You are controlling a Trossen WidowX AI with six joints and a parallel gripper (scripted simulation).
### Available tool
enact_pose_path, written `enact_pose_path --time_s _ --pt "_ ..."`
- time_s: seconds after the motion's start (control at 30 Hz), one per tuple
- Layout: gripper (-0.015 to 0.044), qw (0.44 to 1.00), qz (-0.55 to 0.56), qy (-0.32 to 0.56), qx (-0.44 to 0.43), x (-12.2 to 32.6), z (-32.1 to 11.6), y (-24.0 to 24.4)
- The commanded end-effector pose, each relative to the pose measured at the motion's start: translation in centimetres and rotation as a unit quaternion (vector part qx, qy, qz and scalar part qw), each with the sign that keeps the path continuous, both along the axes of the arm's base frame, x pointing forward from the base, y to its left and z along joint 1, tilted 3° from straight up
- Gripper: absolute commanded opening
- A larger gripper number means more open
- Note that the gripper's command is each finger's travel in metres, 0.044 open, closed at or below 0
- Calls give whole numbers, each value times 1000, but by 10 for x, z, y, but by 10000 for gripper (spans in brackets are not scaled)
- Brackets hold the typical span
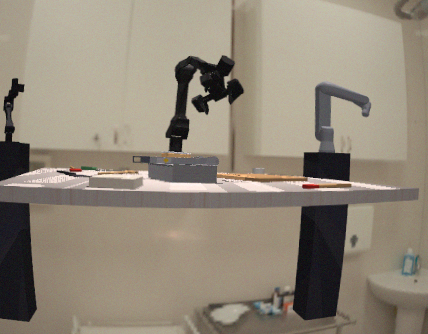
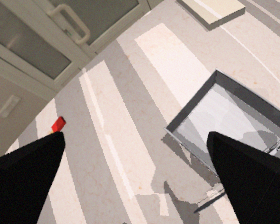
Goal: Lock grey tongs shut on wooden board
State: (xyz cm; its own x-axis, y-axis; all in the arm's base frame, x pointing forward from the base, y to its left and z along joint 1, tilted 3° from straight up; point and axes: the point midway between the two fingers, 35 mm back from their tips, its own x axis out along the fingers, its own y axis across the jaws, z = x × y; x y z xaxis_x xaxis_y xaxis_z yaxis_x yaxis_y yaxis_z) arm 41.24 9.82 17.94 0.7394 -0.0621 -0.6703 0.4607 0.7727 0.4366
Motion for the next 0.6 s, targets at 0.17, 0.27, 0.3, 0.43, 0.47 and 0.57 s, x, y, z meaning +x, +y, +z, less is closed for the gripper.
enact_pose_path --time_s 0.17,0.27,0.3,0.43,0.47,0.57 --pt "440 946 -171 260 92 -41 -93 -114" --pt "440 896 -239 344 146 -71 -114 -145" --pt "440 881 -258 363 161 -79 -118 -151" --pt "440 867 -273 379 174 -86 -121 -156" --pt "440 867 -273 379 174 -86 -121 -156" --pt "440 867 -273 379 174 -86 -121 -156"
